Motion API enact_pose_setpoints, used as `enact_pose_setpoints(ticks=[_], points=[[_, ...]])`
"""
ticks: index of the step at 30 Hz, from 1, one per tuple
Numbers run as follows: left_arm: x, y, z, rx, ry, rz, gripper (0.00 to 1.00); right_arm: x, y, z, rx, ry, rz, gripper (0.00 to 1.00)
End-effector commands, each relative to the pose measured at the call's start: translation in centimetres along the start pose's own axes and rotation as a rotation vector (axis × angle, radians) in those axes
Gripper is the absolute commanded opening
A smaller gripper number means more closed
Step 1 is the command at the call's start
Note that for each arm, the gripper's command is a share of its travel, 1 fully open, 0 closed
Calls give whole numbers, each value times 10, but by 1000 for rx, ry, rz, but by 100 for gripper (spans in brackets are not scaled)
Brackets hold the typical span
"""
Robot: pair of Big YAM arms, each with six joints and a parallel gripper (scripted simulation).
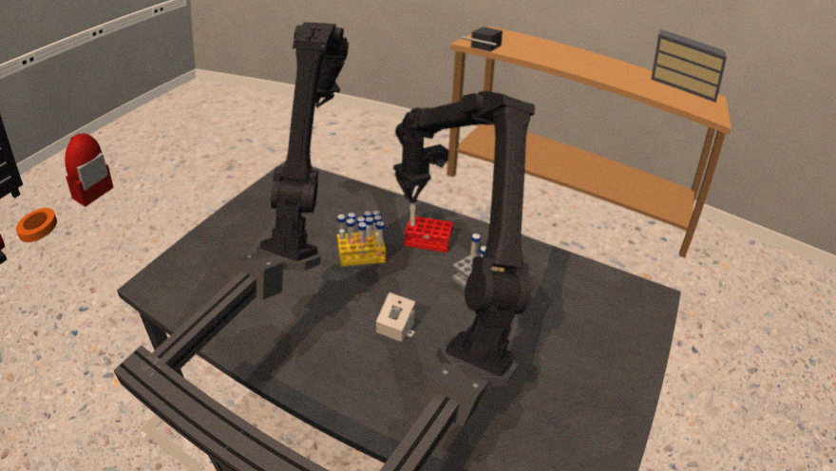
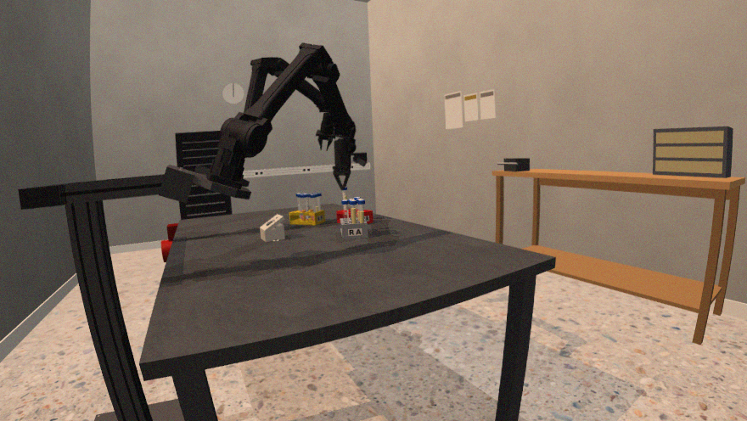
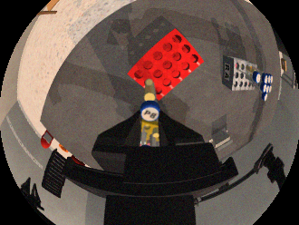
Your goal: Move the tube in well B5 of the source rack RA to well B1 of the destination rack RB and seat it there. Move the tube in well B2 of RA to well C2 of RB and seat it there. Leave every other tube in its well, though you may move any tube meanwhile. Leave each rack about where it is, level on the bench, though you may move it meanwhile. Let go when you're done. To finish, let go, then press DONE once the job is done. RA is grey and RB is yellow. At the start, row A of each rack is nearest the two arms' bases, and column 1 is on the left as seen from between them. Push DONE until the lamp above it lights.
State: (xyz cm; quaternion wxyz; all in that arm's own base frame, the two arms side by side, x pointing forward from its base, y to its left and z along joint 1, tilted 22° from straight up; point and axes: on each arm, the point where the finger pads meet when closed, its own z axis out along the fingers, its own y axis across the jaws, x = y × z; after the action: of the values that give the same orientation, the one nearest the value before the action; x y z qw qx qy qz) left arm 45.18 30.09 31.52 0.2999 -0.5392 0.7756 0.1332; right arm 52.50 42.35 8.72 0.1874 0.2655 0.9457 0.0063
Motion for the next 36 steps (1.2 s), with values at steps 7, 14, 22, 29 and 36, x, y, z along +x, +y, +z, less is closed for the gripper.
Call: enact_pose_setpoints(ticks=[7, 14, 22, 29, 36], points=[[-15, -5, -13, 21, -31, -13, 30, -13, 32, -63, -85, -24, 20, 0], [-15, -5, -13, 21, -31, -13, 30, -11, 30, -61, -74, -21, 16, 0], [-15, -5, -13, 21, -31, -13, 30, 3, 8, -56, -36, -9, 4, 0], [-15, -5, -13, 21, -31, -13, 30, 3, 1, -46, -16, -6, 5, 0], [-15, -5, -13, 21, -31, -13, 30, -5, 20, -79, -77, -20, 17, 0]])
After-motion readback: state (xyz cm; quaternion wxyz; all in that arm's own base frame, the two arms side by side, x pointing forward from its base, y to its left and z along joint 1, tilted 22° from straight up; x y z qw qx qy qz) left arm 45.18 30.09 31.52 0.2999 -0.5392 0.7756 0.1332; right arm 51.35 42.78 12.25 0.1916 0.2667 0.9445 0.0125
